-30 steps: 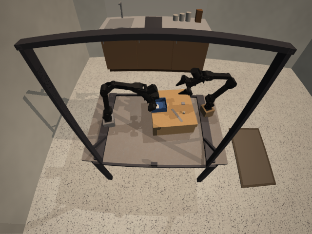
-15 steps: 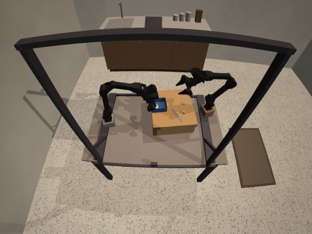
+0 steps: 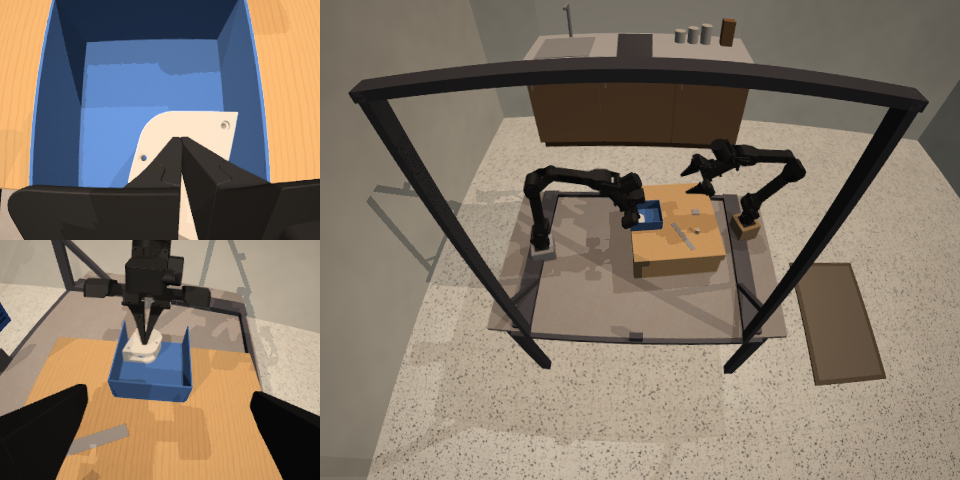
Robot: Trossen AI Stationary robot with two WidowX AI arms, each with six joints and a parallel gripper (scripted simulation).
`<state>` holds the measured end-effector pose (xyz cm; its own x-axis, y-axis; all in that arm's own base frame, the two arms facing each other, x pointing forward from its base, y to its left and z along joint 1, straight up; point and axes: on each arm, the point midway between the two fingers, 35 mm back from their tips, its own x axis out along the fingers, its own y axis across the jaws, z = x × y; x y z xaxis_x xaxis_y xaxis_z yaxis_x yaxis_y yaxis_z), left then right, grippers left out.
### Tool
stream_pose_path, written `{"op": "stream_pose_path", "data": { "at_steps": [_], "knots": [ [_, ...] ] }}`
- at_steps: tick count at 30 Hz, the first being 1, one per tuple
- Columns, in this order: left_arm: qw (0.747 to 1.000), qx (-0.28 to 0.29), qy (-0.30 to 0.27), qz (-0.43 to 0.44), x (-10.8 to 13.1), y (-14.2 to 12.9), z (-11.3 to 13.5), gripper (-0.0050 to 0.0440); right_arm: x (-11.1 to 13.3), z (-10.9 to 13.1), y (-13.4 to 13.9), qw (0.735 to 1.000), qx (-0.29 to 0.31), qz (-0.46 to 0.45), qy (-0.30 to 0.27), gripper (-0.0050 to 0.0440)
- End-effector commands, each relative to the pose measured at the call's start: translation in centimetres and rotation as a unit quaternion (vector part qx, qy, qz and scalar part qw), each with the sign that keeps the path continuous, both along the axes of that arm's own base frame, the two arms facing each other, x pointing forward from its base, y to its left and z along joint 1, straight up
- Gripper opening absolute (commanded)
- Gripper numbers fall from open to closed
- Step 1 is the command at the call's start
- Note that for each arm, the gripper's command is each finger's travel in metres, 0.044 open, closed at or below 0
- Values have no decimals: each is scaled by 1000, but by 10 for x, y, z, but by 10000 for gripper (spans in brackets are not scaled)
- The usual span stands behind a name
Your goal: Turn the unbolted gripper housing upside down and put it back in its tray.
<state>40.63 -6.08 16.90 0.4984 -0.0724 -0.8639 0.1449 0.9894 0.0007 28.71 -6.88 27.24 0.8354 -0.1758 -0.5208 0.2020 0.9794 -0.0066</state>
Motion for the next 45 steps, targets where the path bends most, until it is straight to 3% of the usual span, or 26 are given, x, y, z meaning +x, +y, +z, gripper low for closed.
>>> {"op": "stream_pose_path", "data": {
  "at_steps": [1, 23, 28, 30, 33, 45],
  "knots": [
    [1000, -3, -20, 0, 3, 0, 19, 0, 0, 7, 1, 1000, 1, 0, -10, 440],
    [1000, -3, -20, 0, 2, 0, 36, 0, 0, 7, 1, 1000, 1, 0, -10, 440],
    [999, -6, -39, -11, 8, 3, 35, 125, 0, 7, 1, 1000, 1, 0, -10, 440],
    [999, -6, -39, -11, 8, 3, 35, 125, 0, 7, 1, 1000, 1, 0, -10, 440],
    [997, -9, -70, -27, 17, 9, 35, 197, 0, 7, 1, 1000, 1, 0, -10, 440],
    [971, 9, -219, -97, 44, 48, 40, 199, 0, 7, 1, 1000, 1, 0, -10, 440]
  ]
}}
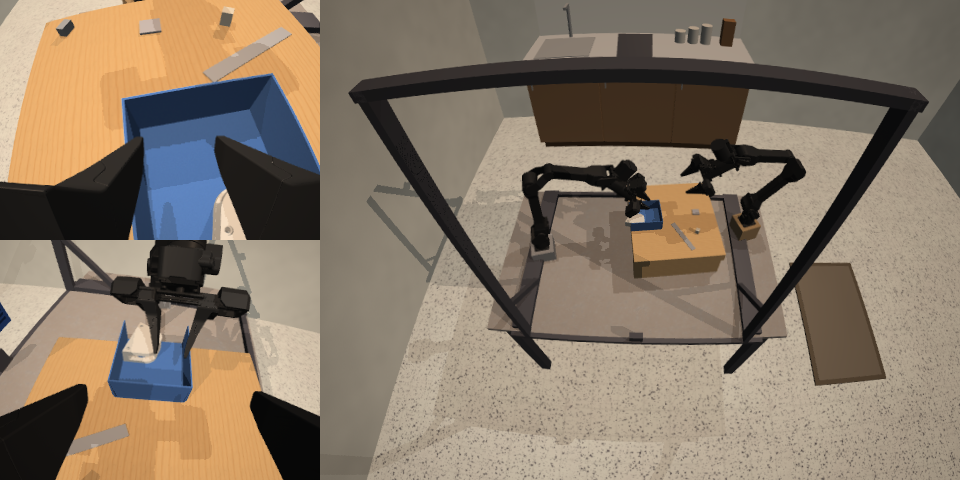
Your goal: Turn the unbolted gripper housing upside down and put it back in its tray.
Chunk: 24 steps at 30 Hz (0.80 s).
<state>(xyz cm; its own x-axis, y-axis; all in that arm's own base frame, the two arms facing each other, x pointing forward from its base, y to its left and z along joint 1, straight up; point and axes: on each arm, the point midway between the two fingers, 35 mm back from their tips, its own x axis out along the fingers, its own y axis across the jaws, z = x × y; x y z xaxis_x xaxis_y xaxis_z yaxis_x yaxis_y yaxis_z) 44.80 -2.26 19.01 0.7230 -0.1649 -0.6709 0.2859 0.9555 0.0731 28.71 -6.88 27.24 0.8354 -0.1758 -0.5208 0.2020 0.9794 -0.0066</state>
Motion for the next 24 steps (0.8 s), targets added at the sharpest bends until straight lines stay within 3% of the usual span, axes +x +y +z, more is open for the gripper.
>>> {"op": "stream_pose_path", "data": {
  "at_steps": [1, 17, 19, 20, 24],
  "knots": [
    [998, 5, -64, -19, 3, 10, 19, 199, 0, 7, 1, 1000, 1, 0, -10, 440],
    [957, 99, -259, -83, 3, 58, 41, 199, 0, 7, 1, 1000, 1, 0, -10, 440],
    [957, 99, -259, -83, 3, 58, 41, 199, 0, 7, 1, 1000, 1, 0, -10, 440],
    [948, 112, -286, -86, 3, 61, 50, 199, 0, 7, 1, 1000, 1, 0, -10, 440],
    [928, 155, -320, -108, -7, 72, 45, 199, 0, 7, 1, 1000, 1, 0, -10, 440]
  ]
}}
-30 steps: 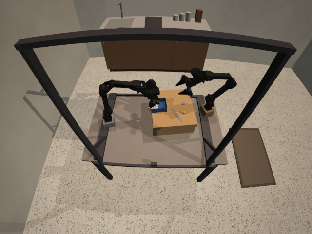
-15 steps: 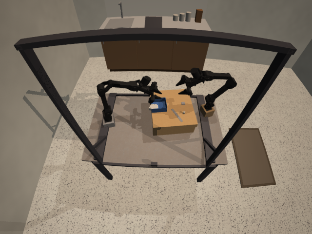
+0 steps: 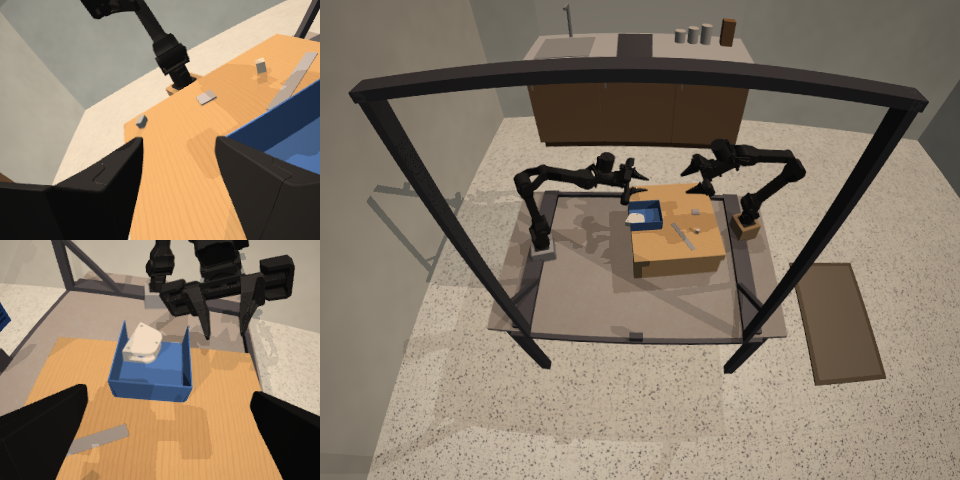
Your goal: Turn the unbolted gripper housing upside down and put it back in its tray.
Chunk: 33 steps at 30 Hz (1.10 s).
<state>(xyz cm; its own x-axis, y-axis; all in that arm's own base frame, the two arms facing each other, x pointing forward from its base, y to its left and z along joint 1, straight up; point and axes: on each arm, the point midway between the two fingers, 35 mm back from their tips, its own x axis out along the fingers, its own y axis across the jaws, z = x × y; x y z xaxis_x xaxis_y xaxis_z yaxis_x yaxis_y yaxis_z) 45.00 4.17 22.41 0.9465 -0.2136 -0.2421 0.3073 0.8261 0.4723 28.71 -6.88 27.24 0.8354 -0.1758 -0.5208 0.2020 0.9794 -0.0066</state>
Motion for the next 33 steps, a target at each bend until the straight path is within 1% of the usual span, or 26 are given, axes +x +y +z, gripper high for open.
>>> {"op": "stream_pose_path", "data": {
  "at_steps": [1, 10, 12, 13, 15, 19, 24, 27, 29, 30, 33],
  "knots": [
    [997, 45, -61, -17, -10, 9, 8, 199, 0, 7, 1, 1000, 1, 0, -10, 440],
    [978, 164, -116, -63, -31, 15, -30, 199, 0, 7, 1, 1000, 1, 0, -10, 440],
    [978, 164, -116, -63, -31, 15, -30, 199, 0, 7, 1, 1000, 1, 0, -10, 440],
    [972, 181, -133, -65, -33, 15, -29, 199, 0, 7, 1, 1000, 1, 0, -10, 440],
    [962, 217, -142, -81, -43, 16, -44, 199, 0, 7, 1, 1000, 1, 0, -10, 440],
    [945, 266, -164, -97, -57, 15, -57, 199, 0, 7, 1, 1000, 1, 0, -10, 440],
    [920, 321, -195, -111, -73, 13, -68, 199, 0, 7, 1, 1000, 1, 0, -10, 440],
    [901, 355, -215, -123, -83, 7, -73, 199, 0, 7, 1, 1000, 1, 0, -10, 440],
    [901, 355, -215, -123, -83, 7, -73, 199, 0, 7, 1, 1000, 1, 0, -10, 440],
    [893, 369, -227, -125, -87, 5, -72, 199, 0, 7, 1, 1000, 1, 0, -10, 440],
    [868, 404, -250, -146, -101, -11, -80, 199, 0, 7, 1, 1000, 1, 0, -10, 440]
  ]
}}
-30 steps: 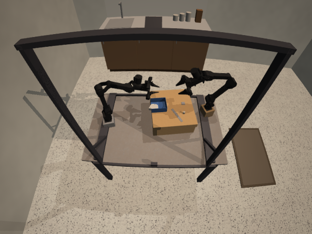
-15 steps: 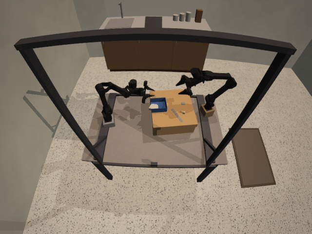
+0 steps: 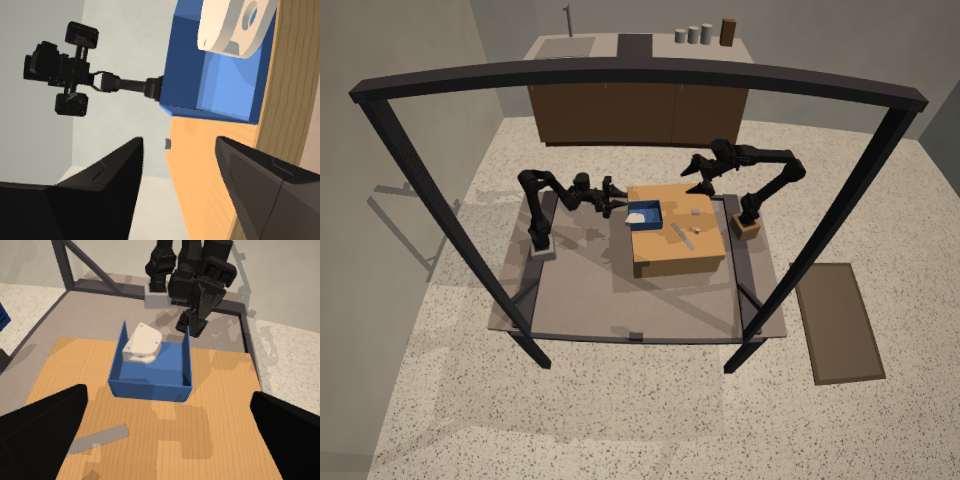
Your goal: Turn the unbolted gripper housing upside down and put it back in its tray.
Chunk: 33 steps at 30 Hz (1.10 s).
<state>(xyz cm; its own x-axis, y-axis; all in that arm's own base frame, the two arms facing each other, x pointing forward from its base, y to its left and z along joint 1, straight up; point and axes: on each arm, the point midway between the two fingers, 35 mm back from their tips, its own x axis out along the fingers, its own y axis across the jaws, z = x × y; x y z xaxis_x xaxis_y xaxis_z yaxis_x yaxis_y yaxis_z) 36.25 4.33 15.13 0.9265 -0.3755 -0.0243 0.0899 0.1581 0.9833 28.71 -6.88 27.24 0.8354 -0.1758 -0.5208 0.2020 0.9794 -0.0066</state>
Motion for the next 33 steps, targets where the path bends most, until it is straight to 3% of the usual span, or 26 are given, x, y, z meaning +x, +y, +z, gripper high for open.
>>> {"op": "stream_pose_path", "data": {
  "at_steps": [1, 8, 15, 22, 33],
  "knots": [
    [998, 44, -34, -29, -17, -19, -10, 199, 0, 7, 1, 1000, 1, 0, -10, 440],
    [992, 75, -58, -88, -41, -67, -21, 199, 0, 7, 1, 1000, 1, 0, -10, 440],
    [991, 78, -61, -96, -45, -73, -23, 199, 0, 7, 1, 1000, 1, 0, -10, 440],
    [990, 77, -62, -96, -12, -94, -21, 199, 0, 7, 1, 1000, 1, 0, -10, 440],
    [990, 77, -62, -96, -11, -95, -21, 172, 0, 7, 1, 1000, 1, 0, -10, 440]
  ]
}}
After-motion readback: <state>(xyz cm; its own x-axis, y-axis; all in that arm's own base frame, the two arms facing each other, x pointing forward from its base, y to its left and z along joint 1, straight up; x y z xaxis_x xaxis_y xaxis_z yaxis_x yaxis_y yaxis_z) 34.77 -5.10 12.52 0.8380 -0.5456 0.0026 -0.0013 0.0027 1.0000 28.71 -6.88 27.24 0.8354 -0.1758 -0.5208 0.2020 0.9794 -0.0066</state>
